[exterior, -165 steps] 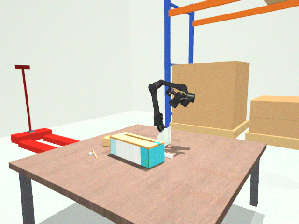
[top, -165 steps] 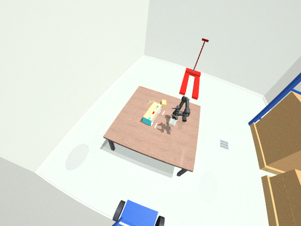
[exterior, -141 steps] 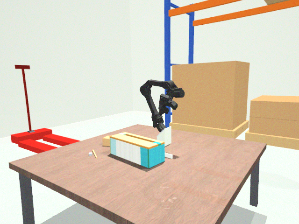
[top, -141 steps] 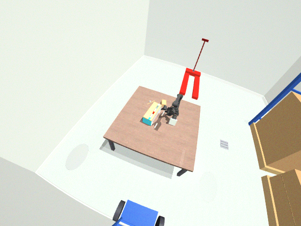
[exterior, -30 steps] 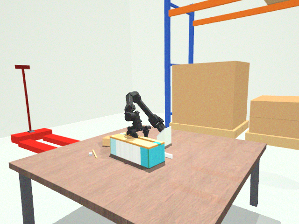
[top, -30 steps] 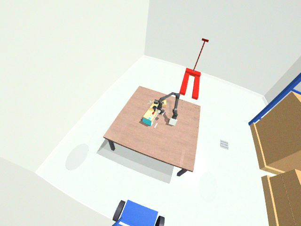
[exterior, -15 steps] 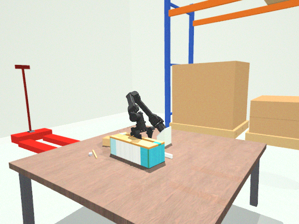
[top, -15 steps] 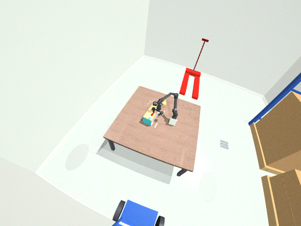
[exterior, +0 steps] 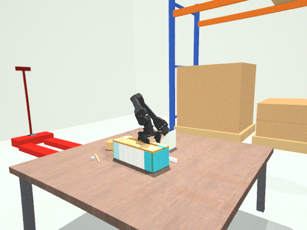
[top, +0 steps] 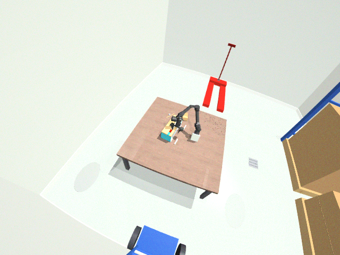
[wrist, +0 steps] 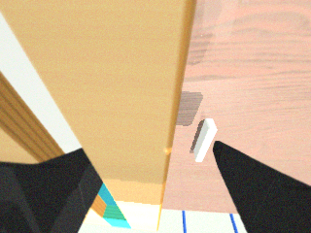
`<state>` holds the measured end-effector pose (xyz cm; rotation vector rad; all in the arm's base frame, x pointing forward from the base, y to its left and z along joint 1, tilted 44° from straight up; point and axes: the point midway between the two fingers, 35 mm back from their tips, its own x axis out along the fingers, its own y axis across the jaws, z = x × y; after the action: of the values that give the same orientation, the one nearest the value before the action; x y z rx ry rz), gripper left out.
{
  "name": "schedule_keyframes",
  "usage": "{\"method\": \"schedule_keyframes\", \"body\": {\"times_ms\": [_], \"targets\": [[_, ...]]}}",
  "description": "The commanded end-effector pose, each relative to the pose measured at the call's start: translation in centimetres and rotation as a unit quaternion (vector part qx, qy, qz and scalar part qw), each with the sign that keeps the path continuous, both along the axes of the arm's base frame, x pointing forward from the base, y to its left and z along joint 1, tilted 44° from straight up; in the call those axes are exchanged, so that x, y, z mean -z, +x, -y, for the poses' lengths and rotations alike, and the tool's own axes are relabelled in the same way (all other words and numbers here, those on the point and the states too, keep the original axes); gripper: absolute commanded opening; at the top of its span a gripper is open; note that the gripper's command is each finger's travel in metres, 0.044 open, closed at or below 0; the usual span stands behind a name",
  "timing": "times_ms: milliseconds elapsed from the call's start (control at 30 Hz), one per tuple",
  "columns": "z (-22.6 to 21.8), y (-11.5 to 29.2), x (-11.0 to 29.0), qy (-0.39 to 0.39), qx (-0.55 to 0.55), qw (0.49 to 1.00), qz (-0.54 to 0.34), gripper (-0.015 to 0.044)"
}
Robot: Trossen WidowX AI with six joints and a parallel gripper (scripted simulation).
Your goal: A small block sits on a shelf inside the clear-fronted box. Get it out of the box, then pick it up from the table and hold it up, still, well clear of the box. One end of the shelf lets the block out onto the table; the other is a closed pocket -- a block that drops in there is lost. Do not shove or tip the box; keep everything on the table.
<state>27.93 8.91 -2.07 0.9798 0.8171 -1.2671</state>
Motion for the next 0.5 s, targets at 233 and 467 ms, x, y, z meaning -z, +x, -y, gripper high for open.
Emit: {"method": "schedule_keyframes", "body": {"times_ms": [233, 467], "targets": [[-2.1, 0.2, 1.9, 0.002, -0.001, 1.000, -0.001, 0.0400], [-3.4, 0.3, 3.1, 0.002, -0.001, 1.000, -0.001, 0.0400]]}}
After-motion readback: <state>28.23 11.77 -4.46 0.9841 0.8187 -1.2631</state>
